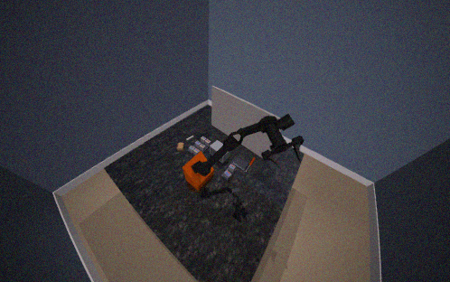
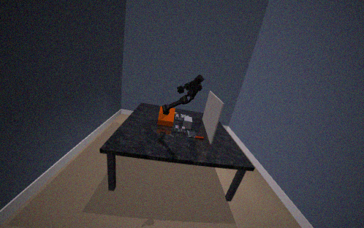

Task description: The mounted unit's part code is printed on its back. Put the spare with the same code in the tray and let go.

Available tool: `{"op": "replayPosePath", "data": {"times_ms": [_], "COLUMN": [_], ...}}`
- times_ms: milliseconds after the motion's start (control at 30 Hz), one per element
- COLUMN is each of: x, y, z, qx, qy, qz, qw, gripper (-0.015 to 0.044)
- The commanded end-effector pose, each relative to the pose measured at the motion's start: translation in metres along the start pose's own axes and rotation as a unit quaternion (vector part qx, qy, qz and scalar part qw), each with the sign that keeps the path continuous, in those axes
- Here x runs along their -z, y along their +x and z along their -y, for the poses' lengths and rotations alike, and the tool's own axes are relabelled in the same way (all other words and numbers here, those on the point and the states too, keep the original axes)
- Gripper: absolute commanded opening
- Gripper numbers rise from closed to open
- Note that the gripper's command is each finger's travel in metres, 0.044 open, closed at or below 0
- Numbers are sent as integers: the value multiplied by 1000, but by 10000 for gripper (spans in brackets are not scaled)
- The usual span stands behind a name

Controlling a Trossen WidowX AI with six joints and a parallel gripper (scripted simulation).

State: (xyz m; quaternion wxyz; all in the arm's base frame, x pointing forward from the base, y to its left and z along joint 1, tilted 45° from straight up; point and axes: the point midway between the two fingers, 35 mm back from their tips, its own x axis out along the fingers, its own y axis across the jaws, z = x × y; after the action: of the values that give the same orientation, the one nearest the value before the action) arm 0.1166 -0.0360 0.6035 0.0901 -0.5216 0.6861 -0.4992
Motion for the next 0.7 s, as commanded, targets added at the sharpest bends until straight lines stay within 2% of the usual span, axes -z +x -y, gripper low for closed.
{"op": "replayPosePath", "data": {"times_ms": [0,33,267,467,667], "x": [0,0,7,38,31], "y": [0,0,4,44,94], "z": [0,0,-5,-46,-87], "qx": [0,0,-4,-48,-123], "qy": [0,0,28,208,360], "qz": [0,0,11,90,172], "qw": [1000,1000,1000,973,909], "gripper": [426,440,440,440,440]}}
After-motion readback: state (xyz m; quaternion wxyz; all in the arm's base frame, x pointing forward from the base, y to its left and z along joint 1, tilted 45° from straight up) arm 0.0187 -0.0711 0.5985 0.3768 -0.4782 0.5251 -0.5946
